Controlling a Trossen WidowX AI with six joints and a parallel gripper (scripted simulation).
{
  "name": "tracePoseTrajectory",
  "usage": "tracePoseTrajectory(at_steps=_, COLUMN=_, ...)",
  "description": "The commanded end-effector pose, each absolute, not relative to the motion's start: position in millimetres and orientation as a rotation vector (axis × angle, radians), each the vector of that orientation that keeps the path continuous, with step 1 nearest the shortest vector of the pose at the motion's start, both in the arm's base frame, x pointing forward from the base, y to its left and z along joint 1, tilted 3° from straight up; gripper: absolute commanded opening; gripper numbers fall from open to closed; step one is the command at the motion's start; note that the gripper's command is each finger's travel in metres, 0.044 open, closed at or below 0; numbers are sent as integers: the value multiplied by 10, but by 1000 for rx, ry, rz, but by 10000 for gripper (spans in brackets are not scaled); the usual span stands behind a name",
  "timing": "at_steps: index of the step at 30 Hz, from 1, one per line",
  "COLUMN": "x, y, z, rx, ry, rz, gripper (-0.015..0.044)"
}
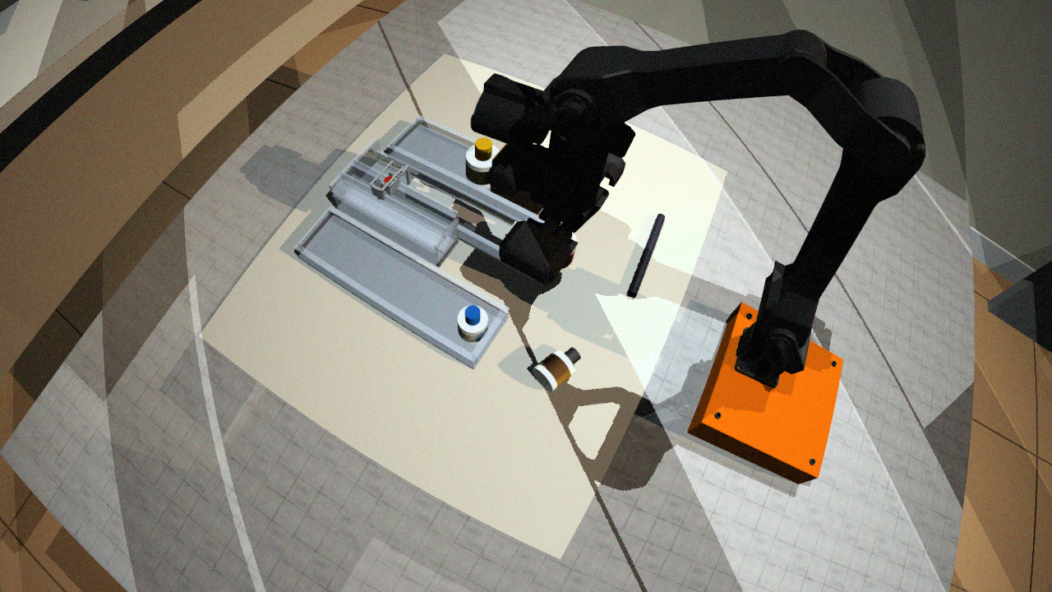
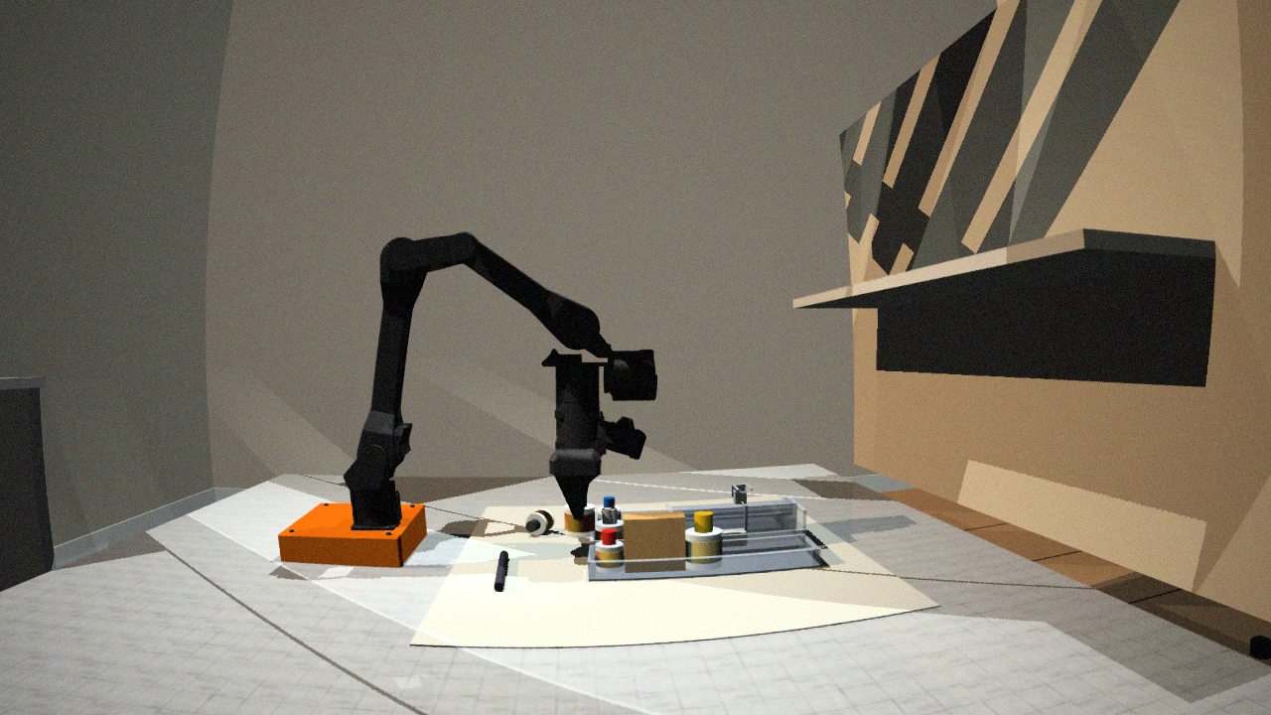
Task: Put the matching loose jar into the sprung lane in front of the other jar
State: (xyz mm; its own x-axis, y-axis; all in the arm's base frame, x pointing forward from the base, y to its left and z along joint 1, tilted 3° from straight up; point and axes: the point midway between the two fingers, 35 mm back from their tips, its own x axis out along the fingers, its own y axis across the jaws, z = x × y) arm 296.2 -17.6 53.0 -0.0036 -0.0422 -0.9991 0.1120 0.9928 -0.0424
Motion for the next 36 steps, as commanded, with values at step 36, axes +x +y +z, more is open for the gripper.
tracePoseTrajectory(at_steps=36, x=3199, y=-207, z=542, rx=50, ry=1549, rz=-121, gripper=0)
